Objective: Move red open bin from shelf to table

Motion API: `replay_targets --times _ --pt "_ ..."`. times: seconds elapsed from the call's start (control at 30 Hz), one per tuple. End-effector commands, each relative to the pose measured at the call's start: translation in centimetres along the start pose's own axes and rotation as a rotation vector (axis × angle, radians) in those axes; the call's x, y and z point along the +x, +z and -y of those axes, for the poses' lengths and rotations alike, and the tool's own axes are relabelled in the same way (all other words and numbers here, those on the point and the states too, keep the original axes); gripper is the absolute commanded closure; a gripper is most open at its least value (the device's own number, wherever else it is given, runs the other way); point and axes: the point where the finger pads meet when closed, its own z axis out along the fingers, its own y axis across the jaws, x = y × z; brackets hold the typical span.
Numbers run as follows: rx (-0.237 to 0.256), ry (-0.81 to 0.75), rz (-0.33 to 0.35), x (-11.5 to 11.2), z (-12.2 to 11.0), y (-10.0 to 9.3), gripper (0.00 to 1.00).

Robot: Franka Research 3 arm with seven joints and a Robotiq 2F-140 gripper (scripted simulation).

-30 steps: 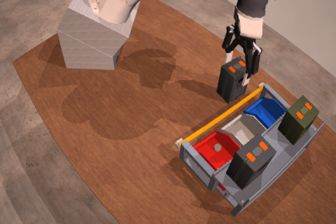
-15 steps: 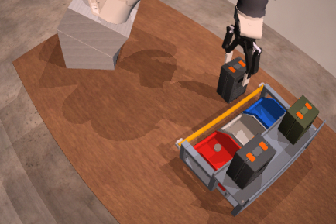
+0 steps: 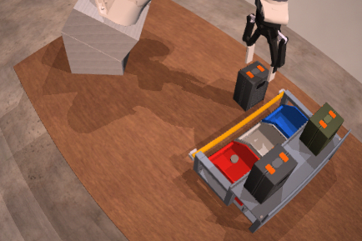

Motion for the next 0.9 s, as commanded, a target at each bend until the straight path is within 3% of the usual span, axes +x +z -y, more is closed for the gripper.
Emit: replay_targets --times 0.0,0.1,0.13,0.27,0.67,0.87 --pt "-0.038 0.049 0.001 -0.1 -1.0 0.1 0.43" --pt "-0.038 0.049 0.001 -0.1 -1.0 0.1 0.43" --pt "-0.02 0.02 0.002 -0.1 -0.6 -0.4 0.43" --pt "-0.038 0.049 0.001 -0.1 -1.3 -2.0 0.43" --pt "-0.038 0.049 0.001 -0.1 -1.3 -2.0 0.43" --pt "-0.038 0.049 0.001 -0.1 -1.4 -1.0 0.43"
